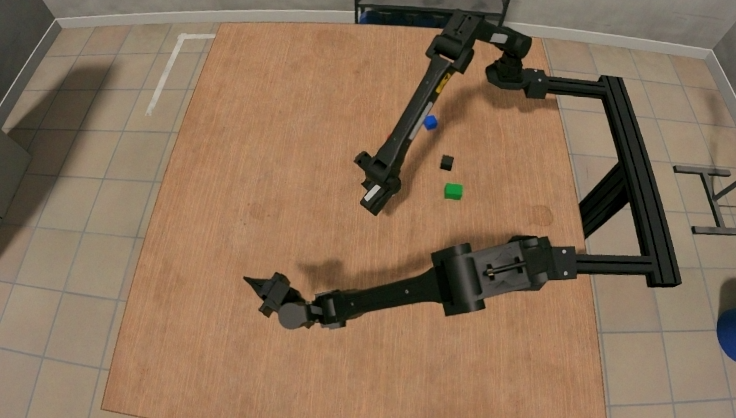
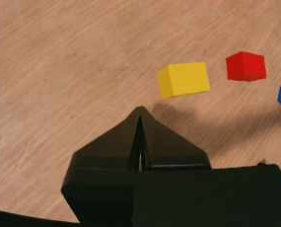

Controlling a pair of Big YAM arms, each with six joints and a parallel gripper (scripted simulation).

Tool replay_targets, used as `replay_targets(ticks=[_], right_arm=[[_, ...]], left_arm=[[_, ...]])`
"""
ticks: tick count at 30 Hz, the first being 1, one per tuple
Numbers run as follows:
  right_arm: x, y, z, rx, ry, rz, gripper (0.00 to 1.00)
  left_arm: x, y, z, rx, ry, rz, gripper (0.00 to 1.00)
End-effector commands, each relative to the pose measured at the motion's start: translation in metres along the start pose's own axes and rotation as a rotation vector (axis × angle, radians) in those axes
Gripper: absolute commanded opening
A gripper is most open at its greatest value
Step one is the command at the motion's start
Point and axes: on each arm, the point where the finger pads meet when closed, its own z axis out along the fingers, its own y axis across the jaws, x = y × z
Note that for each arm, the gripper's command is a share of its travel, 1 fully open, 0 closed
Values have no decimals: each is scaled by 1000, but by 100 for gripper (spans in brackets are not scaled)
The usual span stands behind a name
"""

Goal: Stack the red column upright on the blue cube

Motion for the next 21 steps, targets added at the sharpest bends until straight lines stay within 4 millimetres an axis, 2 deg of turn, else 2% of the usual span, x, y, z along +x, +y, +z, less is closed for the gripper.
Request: replay_targets(ticks=[1,18,21], right_arm=[[-5,2,-6,-10,0,9,0],[-5,2,-6,-10,0,9,0],[-11,-2,-11,-30,0,-22,35]], left_arm=[[-7,2,1,-1,-10,8,0],[-7,2,1,-1,-10,8,0],[-7,2,1,-1,-10,8,0]])
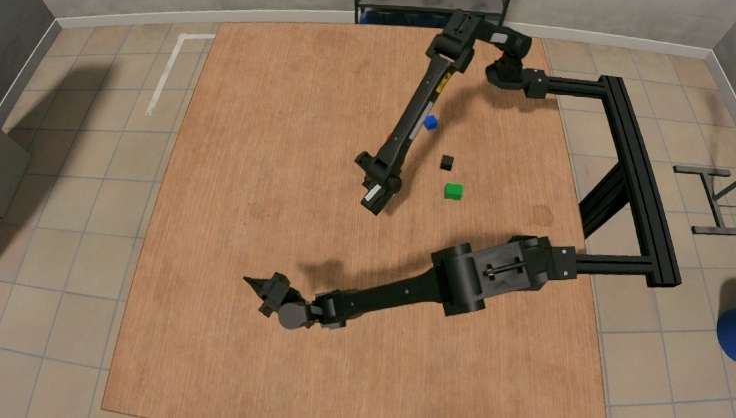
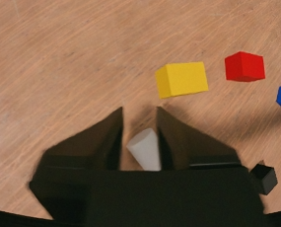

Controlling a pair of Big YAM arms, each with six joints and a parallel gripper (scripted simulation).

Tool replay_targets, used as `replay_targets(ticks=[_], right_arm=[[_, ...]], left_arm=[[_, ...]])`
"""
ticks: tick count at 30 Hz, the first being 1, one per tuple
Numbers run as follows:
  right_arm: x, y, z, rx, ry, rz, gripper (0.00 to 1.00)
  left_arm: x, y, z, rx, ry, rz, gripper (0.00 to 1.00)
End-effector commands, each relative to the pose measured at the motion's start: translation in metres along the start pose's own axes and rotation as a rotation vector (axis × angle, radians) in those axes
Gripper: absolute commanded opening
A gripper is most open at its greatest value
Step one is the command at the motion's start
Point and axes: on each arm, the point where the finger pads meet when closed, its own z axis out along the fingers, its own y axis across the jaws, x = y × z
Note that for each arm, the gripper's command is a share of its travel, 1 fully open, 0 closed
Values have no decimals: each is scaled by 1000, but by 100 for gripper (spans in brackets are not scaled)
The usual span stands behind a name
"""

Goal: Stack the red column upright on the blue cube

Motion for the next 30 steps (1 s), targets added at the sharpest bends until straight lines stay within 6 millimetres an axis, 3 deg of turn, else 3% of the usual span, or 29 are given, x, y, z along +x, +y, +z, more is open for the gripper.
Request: replay_targets(ticks=[1,5,6,7,11,13,16,21,26,28,30], right_arm=[[-13,0,-12,-39,-2,-25,46],[-13,-13,-3,-91,-12,-131,91],[-13,-19,1,-111,-16,-164,100],[-13,-26,5,-136,-23,-201,100],[-8,-59,17,-224,-53,-341,100],[-8,-59,17,-224,-53,-341,100],[-5,-84,26,-295,-78,-433,100],[2,-126,42,-391,-101,-563,100],[3,-153,52,-512,-139,-637,100],[4,-164,56,-556,-155,-671,100],[4,-164,56,-556,-155,-671,100]], left_arm=[[-8,2,1,-1,-10,8,0],[-8,2,1,-1,-10,8,0],[-7,-1,-1,1,-6,19,12],[-13,-7,-4,7,-4,27,23],[-5,-43,-17,52,40,82,69],[-5,-43,-17,52,40,82,69],[9,-98,-47,113,114,140,100],[36,-212,-107,240,259,171,100],[60,-312,-161,340,397,164,100],[69,-347,-180,370,451,152,100],[69,-347,-180,370,451,152,100]])
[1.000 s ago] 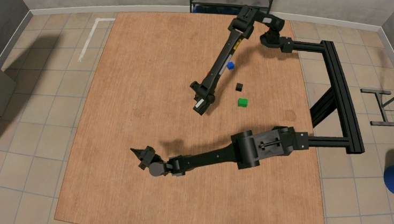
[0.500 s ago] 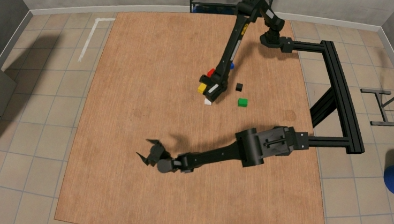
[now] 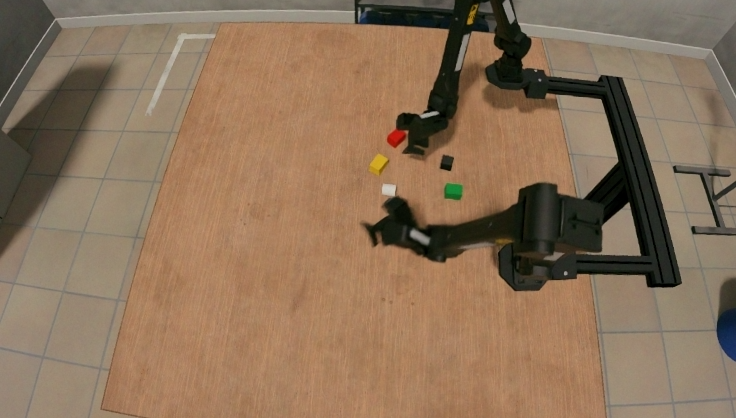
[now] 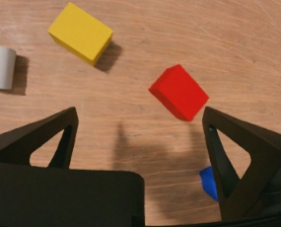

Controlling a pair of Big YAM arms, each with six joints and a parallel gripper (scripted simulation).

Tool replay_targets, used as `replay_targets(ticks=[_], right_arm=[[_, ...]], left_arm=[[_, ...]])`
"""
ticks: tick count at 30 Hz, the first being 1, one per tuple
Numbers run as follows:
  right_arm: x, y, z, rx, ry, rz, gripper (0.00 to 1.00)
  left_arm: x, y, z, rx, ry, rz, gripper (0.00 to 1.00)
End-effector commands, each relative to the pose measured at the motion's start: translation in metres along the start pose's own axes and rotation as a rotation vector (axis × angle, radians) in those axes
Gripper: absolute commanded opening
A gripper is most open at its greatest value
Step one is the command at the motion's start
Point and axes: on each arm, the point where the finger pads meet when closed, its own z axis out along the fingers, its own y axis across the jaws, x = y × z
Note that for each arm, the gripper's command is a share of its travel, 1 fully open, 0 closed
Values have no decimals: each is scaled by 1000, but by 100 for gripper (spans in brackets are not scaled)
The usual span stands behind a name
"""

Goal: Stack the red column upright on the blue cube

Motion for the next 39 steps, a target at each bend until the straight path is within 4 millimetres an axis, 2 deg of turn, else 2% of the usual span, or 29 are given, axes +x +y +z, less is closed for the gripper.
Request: replay_targets(ticks=[1,3,6,8,9,10,14,15,17,18,19,25,26,28,31,32,34,35,36,37,39], right_arm=[[-16,-2,-5,-105,-87,-133,100],[-5,-16,-6,-153,-106,-196,100],[11,-35,-8,-219,-127,-278,100],[21,-46,-9,-261,-138,-330,100],[36,-52,-6,-281,-123,-368,100],[41,-57,-6,-303,-128,-392,100],[51,-79,-13,-384,-167,-479,100],[56,-84,-13,-404,-171,-502,100],[56,-84,-13,-404,-171,-502,100],[70,-88,-11,-429,-154,-546,100],[67,-96,-14,-445,-182,-572,100],[100,-122,-20,-590,-189,-694,100],[94,-126,-16,-602,-210,-704,100],[100,-132,-17,-633,-215,-719,100],[106,-139,-18,-665,-219,-730,100],[99,-143,-13,-666,-235,-733,100],[99,-143,-13,-666,-235,-733,100],[100,-145,-13,-675,-236,-734,100],[101,-147,-14,-682,-235,-734,100],[112,-146,-20,-700,-221,-732,100],[116,-146,-20,-716,-212,-726,100]], left_arm=[[-10,-19,-3,-7,11,-2,100],[-3,-62,-4,31,65,-2,100],[26,-118,-2,95,180,-5,100],[29,-142,-3,110,209,8,100],[22,-149,3,111,207,17,100],[27,-162,2,124,233,21,100],[36,-202,0,154,292,43,100],[28,-209,7,156,285,49,100],[28,-209,7,156,285,49,100],[29,-219,7,164,299,49,100],[31,-231,7,172,315,53,100],[42,-289,5,216,387,98,100],[43,-298,5,223,397,108,100],[45,-310,5,234,411,123,100],[47,-323,5,245,424,141,100],[48,-327,5,250,428,149,100],[48,-327,5,250,428,149,100],[39,-325,6,245,410,138,100],[39,-327,6,247,411,143,100],[39,-329,6,254,408,162,100],[39,-330,4,257,401,166,100]])
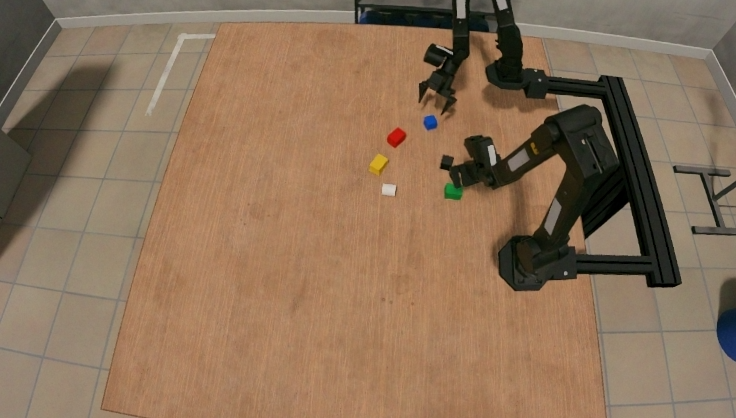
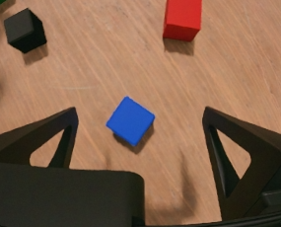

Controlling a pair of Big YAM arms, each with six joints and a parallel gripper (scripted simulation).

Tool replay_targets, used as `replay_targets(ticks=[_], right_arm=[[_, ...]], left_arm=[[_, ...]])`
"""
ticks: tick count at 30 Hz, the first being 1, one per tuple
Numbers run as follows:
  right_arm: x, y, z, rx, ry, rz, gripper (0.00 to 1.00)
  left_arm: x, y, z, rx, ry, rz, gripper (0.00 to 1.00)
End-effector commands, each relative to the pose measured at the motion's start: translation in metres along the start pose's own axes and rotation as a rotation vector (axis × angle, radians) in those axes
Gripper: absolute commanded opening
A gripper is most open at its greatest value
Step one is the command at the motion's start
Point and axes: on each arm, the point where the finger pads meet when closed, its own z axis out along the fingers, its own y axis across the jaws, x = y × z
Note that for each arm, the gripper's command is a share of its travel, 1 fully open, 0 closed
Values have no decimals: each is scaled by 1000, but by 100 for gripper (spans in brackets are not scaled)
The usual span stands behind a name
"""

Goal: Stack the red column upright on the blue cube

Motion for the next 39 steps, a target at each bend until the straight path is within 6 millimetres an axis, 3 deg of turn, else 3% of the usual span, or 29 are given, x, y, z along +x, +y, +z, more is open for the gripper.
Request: replay_targets(ticks=[1,17,21,27,29,39], right_arm=[[7,6,-4,-34,8,-41,100],[1,9,-3,-32,-3,-17,100],[-4,23,2,-40,4,63,100],[-37,62,11,-20,1,166,100],[-37,62,11,-20,1,166,100],[-88,118,26,8,-1,150,100]], left_arm=[[-19,-2,1,-1,-35,-5,100],[-11,0,0,-2,-22,-10,100],[-11,0,0,-2,-22,-10,100],[-11,0,0,-2,-22,-10,100],[-11,0,0,-2,-22,-10,100],[-11,0,0,-2,-22,-10,100]])
